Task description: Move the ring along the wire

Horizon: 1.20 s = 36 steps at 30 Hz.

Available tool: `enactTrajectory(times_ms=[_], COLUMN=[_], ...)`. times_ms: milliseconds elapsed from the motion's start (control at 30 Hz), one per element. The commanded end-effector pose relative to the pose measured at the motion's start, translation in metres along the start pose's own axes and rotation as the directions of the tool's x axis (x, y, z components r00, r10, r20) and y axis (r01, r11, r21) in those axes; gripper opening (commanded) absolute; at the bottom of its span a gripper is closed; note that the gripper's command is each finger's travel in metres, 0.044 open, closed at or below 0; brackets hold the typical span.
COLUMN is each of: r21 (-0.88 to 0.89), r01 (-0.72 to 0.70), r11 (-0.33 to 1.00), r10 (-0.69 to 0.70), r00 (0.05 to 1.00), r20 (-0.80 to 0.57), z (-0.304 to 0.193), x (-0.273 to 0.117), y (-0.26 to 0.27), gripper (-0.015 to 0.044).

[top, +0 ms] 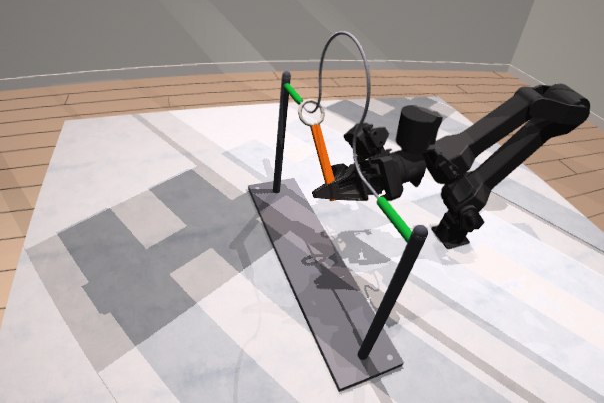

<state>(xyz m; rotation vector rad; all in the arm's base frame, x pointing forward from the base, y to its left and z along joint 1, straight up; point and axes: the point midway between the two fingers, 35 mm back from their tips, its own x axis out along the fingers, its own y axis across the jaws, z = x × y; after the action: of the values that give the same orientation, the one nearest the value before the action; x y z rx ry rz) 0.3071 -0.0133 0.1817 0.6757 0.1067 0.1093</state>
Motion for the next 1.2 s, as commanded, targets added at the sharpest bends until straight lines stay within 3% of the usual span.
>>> enactTrajectory(times_ms=[0, 800, 1167], r21=[0.071, 0.517, 0.681], r01=[-0.015, -0.059, -0.074], r11=[0.997, 0.854, 0.729], r10=[0.018, 0.242, 0.331], r00=[0.999, 0.925, 0.908], r20=[-0.044, -0.294, -0.255], z=[0.002, 0.032, 0.051], x=[-0.006, -0.048, -0.053], y=[0.014, 0.080, 0.103], gripper=[-0.0150, -0.0150, -0.0150])
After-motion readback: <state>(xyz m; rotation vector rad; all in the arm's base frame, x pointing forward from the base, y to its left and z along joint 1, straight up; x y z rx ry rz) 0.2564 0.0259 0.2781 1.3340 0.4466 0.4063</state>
